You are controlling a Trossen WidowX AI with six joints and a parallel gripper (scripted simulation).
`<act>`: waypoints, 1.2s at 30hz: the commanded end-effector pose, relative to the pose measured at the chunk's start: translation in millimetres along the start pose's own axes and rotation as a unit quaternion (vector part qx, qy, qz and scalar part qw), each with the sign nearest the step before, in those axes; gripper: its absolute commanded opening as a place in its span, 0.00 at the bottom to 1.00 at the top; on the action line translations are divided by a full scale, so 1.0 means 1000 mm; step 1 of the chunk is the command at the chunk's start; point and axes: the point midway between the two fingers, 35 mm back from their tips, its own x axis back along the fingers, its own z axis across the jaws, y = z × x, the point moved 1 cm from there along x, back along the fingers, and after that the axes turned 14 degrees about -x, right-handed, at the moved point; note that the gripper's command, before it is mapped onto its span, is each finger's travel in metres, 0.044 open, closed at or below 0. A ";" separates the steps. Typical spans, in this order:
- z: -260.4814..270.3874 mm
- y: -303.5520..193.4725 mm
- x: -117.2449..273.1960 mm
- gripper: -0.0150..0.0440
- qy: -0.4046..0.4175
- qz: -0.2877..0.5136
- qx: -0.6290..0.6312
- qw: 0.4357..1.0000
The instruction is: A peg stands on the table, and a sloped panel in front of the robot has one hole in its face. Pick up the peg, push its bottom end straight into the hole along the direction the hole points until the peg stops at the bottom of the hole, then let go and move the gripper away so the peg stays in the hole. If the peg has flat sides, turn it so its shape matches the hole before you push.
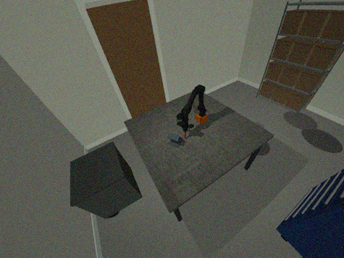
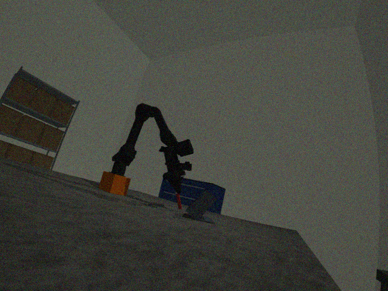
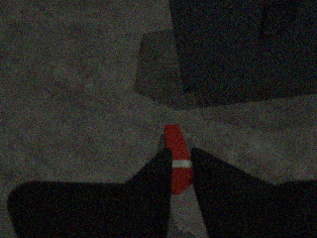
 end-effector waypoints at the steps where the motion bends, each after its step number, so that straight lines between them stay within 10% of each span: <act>1: -0.003 0.002 0.000 0.25 0.008 -0.016 0.002 1.000; 36: -0.027 0.011 0.000 0.25 0.050 -0.124 0.003 0.991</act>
